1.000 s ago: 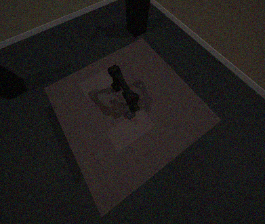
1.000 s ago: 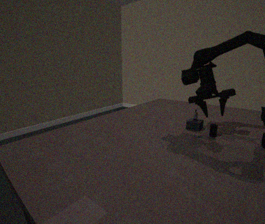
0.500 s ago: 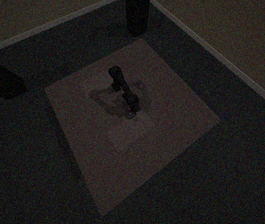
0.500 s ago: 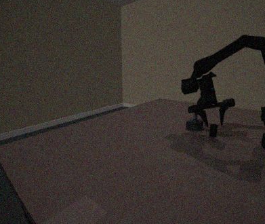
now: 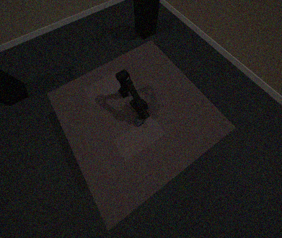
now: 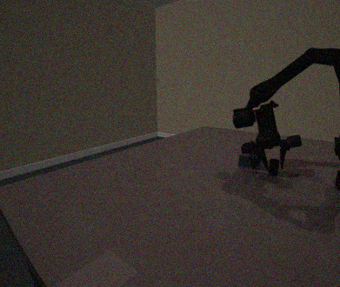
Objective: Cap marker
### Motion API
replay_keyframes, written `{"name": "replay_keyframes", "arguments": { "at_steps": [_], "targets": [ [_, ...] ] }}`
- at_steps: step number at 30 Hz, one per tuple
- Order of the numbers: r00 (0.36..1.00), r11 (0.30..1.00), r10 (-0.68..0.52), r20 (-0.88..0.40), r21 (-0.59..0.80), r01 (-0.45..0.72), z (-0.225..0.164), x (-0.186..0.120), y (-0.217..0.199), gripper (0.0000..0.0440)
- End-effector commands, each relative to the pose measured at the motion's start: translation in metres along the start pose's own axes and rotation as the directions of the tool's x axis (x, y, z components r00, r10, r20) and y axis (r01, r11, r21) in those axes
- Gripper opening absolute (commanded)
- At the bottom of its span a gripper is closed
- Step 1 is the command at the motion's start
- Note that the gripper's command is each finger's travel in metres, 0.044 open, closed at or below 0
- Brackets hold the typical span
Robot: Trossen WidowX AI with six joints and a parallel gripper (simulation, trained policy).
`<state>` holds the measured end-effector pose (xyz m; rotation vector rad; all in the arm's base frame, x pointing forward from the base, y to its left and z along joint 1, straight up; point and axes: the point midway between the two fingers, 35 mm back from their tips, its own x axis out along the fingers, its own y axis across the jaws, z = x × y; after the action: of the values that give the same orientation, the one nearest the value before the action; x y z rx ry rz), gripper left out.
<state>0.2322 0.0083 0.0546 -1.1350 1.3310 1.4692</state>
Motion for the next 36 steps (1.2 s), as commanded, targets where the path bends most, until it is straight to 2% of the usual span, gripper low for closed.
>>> {"name": "replay_keyframes", "arguments": {
  "at_steps": [1,3,11,26,36],
  "targets": [
    [0.999,0.999,-0.032,-0.020,-0.027,0.031,-0.001,-0.003,-0.002,0.0131],
    [0.999,0.998,-0.046,-0.024,-0.035,0.045,-0.001,-0.006,-0.002,0.0081],
    [0.987,0.988,-0.153,-0.039,-0.041,0.152,-0.006,-0.031,-0.015,0.0118],
    [0.958,0.959,-0.283,-0.039,-0.029,0.282,-0.016,-0.081,-0.031,0.0117],
    [0.946,0.946,-0.323,-0.037,0.005,0.323,-0.029,-0.110,-0.039,0.0114]
  ]
}}
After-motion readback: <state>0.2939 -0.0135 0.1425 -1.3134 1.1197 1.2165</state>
